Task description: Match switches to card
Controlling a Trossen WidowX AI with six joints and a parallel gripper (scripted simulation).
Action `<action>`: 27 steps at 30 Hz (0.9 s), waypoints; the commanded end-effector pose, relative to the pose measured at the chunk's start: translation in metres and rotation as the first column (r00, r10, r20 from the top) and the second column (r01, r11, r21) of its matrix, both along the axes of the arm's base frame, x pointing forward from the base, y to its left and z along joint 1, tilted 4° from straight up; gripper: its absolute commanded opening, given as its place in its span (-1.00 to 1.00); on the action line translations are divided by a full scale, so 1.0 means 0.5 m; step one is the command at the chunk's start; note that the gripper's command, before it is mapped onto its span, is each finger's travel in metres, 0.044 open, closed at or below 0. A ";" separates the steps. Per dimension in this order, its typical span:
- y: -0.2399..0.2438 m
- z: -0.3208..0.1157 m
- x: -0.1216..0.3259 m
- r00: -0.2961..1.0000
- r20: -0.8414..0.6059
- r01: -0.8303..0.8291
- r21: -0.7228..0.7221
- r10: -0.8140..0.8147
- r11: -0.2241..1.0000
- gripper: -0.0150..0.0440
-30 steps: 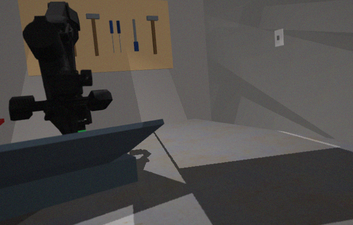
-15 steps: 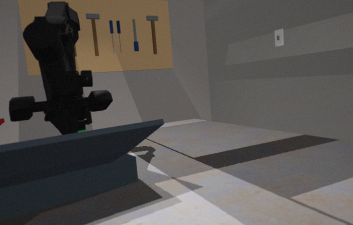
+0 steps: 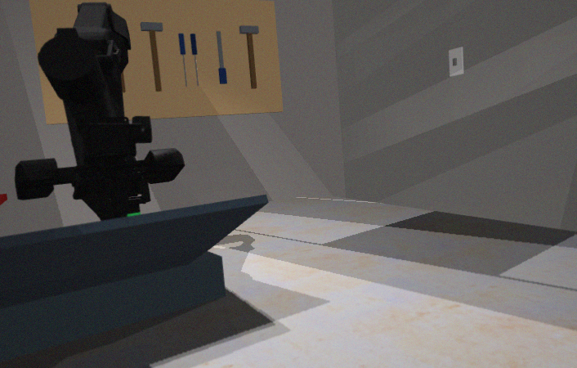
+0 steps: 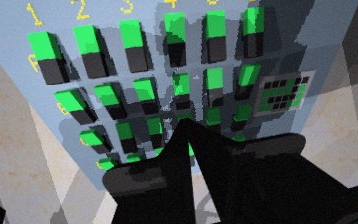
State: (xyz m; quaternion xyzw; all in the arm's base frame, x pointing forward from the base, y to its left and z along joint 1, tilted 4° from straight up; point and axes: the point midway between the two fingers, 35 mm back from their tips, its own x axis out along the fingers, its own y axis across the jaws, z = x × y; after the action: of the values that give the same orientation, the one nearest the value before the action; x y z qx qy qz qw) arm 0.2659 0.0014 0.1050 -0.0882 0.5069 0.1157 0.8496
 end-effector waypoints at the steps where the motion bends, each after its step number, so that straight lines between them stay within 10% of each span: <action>1: -0.001 -0.003 0.000 1.000 -0.003 0.007 -0.002 -0.007 1.000 -0.49; 27: -0.016 0.106 -0.062 1.000 0.020 0.006 0.004 -0.006 1.000 -0.49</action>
State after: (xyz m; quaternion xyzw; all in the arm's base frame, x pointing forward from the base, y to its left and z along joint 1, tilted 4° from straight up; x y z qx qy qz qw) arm 0.2431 -0.0067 0.1512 -0.0867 0.4958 0.1090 0.8572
